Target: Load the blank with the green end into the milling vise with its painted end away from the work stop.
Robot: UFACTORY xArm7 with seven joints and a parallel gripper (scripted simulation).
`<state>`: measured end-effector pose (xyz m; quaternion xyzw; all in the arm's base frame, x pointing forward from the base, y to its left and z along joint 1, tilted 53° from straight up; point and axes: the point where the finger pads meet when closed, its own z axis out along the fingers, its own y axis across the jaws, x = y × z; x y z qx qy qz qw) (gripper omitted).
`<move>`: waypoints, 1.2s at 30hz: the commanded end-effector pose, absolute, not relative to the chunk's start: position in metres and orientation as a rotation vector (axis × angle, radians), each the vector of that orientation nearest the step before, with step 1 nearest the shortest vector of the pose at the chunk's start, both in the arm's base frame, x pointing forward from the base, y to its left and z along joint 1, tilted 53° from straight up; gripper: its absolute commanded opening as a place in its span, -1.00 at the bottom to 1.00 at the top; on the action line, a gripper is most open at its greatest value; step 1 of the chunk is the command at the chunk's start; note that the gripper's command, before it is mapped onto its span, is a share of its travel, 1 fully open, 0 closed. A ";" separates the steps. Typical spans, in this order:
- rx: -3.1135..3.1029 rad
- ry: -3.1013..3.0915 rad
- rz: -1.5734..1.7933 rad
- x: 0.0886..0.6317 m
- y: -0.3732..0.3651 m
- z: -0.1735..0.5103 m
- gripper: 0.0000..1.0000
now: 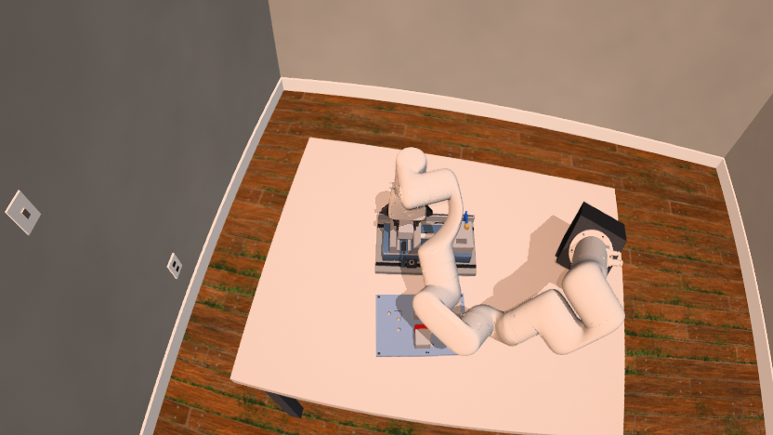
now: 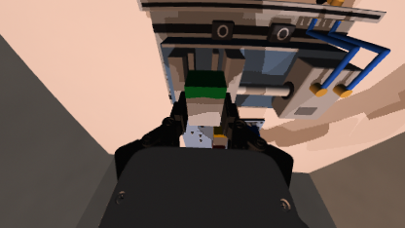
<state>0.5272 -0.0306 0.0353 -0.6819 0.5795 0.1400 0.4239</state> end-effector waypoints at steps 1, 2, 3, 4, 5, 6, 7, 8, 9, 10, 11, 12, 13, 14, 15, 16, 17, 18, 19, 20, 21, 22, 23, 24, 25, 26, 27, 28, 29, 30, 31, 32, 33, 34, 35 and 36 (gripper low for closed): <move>-1.704 1.452 0.345 0.527 -0.032 0.036 -1.00; -1.704 1.452 0.345 0.527 -0.032 0.036 -1.00; -1.704 1.452 0.345 0.528 -0.032 0.036 -1.00; -1.704 1.452 0.345 0.528 -0.031 0.036 -1.00; -1.704 1.452 0.345 0.528 -0.031 0.036 -1.00; -1.704 1.452 0.345 0.528 -0.031 0.036 -1.00; -1.704 1.452 0.345 0.528 -0.031 0.036 -1.00; -1.704 1.452 0.345 0.528 -0.031 0.036 -1.00; -1.704 1.452 0.345 0.528 -0.031 0.036 -1.00; -1.704 1.452 0.345 0.528 -0.031 0.036 -1.00; -1.704 1.452 0.345 0.528 -0.031 0.036 -1.00; -1.704 1.452 0.345 0.528 -0.031 0.036 -1.00; -1.704 1.452 0.345 0.528 -0.031 0.036 -1.00; -1.704 1.452 0.345 0.528 -0.031 0.035 -1.00; -1.704 1.452 0.345 0.528 -0.031 0.035 -1.00; -1.704 1.452 0.345 0.528 -0.031 0.035 -1.00; -1.704 1.452 0.345 0.528 -0.031 0.035 -1.00; -1.704 1.452 0.345 0.528 -0.031 0.035 -1.00; -1.704 1.452 0.345 0.528 -0.031 0.035 -1.00; -1.704 1.452 0.345 0.528 -0.031 0.035 -1.00; -1.704 1.452 0.345 0.528 -0.030 0.035 -1.00; -1.704 1.452 0.345 0.528 -0.030 0.035 -1.00; -1.704 1.452 0.345 0.528 -0.030 0.035 -1.00; -1.704 1.452 0.345 0.528 -0.030 0.035 -1.00; -1.704 1.452 0.345 0.528 -0.030 0.035 -1.00; -1.704 1.452 0.345 0.528 -0.030 0.035 -1.00; -1.704 1.452 0.345 0.528 -0.030 0.035 -1.00; -1.704 1.452 0.345 0.528 -0.030 0.035 -1.00; -1.704 1.452 0.345 0.528 -0.030 0.035 -1.00; -1.704 1.452 0.345 0.528 -0.030 0.035 -1.00; -1.704 1.452 0.345 0.528 -0.030 0.035 -1.00; -1.704 1.452 0.345 0.528 -0.030 0.034 -1.00; -1.704 1.452 0.345 0.528 -0.030 0.034 -1.00; -1.704 1.452 0.345 0.528 -0.030 0.034 -1.00; -1.704 1.452 0.345 0.528 -0.030 0.034 -1.00; -1.704 1.452 0.345 0.528 -0.030 0.034 -1.00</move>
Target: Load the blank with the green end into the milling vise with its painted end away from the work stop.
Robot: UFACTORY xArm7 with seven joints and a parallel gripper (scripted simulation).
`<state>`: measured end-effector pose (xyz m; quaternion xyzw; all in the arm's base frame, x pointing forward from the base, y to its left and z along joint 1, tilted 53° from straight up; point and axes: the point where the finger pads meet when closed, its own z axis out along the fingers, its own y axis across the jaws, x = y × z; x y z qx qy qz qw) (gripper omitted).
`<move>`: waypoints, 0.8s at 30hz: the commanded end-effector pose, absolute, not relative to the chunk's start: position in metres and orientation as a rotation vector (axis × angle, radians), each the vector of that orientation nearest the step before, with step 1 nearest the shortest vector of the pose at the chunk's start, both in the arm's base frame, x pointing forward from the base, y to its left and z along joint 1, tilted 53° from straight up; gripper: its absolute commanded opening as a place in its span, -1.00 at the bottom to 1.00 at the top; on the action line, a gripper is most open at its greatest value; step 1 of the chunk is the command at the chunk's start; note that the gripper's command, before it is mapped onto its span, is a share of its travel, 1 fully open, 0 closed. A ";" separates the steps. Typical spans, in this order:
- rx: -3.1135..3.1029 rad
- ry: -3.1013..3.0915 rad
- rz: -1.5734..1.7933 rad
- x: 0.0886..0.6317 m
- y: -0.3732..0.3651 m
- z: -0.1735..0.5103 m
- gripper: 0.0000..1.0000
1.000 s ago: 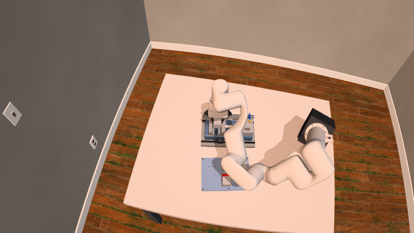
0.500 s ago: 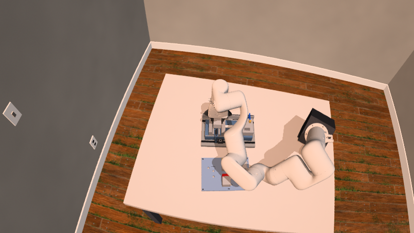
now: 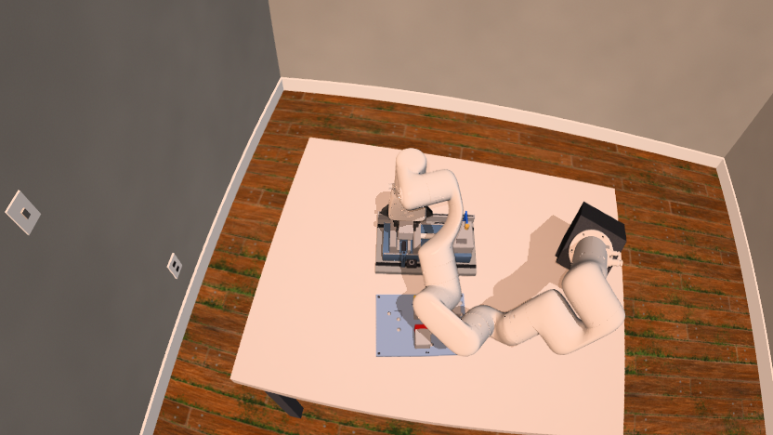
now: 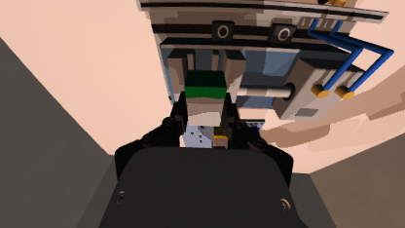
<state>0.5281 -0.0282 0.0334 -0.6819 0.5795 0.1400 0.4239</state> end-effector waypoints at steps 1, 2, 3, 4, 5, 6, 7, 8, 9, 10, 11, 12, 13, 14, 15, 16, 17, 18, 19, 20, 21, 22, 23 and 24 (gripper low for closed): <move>-1.704 1.452 0.345 0.528 -0.029 0.034 -1.00; -1.704 1.452 0.345 0.528 -0.029 0.034 -1.00; -1.704 1.452 0.345 0.529 -0.029 0.034 -1.00; -1.704 1.452 0.345 0.529 -0.029 0.034 -1.00; -1.704 1.452 0.345 0.529 -0.029 0.034 -1.00; -1.704 1.452 0.345 0.529 -0.029 0.034 -1.00; -1.704 1.452 0.345 0.529 -0.029 0.034 -1.00; -1.704 1.452 0.345 0.529 -0.029 0.034 -1.00; -1.704 1.452 0.345 0.529 -0.029 0.034 -1.00; -1.704 1.452 0.345 0.529 -0.029 0.034 -1.00; -1.704 1.452 0.345 0.529 -0.029 0.034 -1.00; -1.704 1.452 0.345 0.529 -0.029 0.034 -1.00; -1.704 1.452 0.345 0.529 -0.029 0.034 -1.00; -1.704 1.452 0.345 0.529 -0.029 0.033 -1.00; -1.704 1.452 0.345 0.529 -0.029 0.033 -1.00; -1.704 1.452 0.345 0.529 -0.029 0.033 -1.00; -1.704 1.452 0.345 0.529 -0.028 0.033 -1.00; -1.704 1.452 0.345 0.529 -0.028 0.033 -1.00; -1.704 1.452 0.345 0.529 -0.028 0.033 -1.00; -1.704 1.452 0.345 0.529 -0.028 0.033 -1.00; -1.704 1.452 0.345 0.529 -0.028 0.033 -1.00; -1.704 1.452 0.345 0.529 -0.028 0.033 -1.00; -1.704 1.452 0.345 0.529 -0.028 0.033 -1.00; -1.704 1.452 0.345 0.529 -0.028 0.033 -1.00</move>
